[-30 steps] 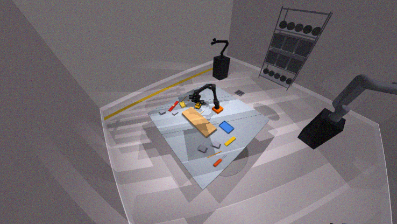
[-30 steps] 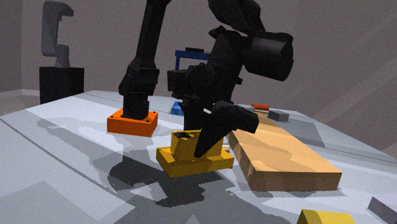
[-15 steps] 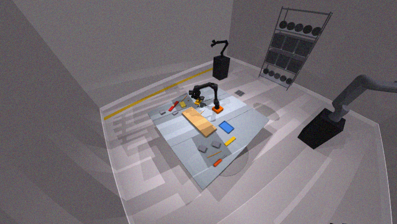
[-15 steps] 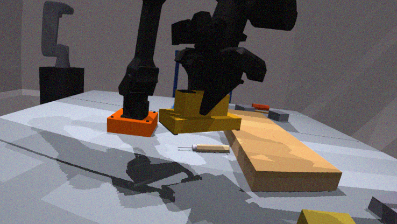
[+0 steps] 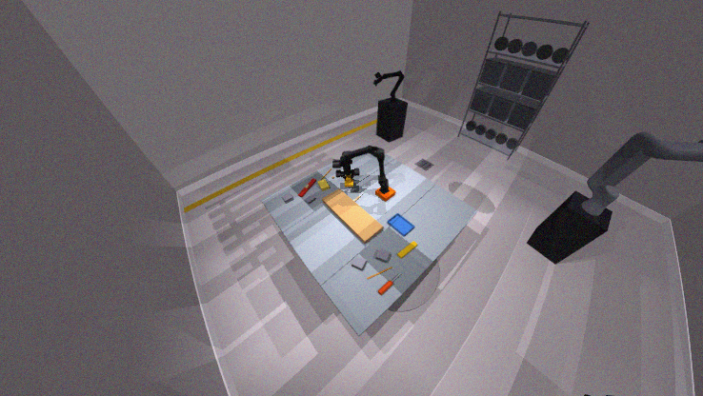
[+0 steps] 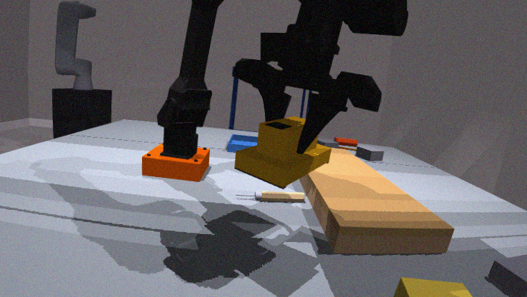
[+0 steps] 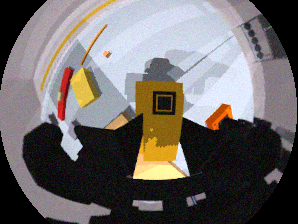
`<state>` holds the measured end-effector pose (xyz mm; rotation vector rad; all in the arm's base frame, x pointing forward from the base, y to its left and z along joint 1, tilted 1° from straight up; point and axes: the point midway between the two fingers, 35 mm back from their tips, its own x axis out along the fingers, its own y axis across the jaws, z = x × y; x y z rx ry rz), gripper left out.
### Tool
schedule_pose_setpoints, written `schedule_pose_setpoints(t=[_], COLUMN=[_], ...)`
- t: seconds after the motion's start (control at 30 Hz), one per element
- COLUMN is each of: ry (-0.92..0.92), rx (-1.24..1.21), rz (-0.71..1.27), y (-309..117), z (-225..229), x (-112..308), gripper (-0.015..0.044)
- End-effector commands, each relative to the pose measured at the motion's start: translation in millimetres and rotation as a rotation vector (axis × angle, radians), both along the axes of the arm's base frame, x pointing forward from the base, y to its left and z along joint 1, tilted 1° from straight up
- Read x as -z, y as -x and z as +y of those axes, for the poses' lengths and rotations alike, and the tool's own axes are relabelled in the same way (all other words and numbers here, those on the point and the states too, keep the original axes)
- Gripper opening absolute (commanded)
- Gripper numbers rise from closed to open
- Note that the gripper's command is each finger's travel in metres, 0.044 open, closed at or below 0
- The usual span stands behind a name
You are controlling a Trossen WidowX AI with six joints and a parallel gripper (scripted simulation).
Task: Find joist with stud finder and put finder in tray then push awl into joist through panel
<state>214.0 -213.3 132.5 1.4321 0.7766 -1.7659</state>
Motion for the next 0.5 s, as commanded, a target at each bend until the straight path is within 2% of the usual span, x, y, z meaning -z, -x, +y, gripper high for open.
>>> schedule_pose_setpoints(t=[0.0, 0.47], ry=[-0.018, -0.057], rx=[-0.166, -0.694], rz=[-0.018, -0.042], y=[-13.4, -49.3], z=[-0.2, 4.5], x=[-3.1, -6.6], gripper=[0.0, 0.0])
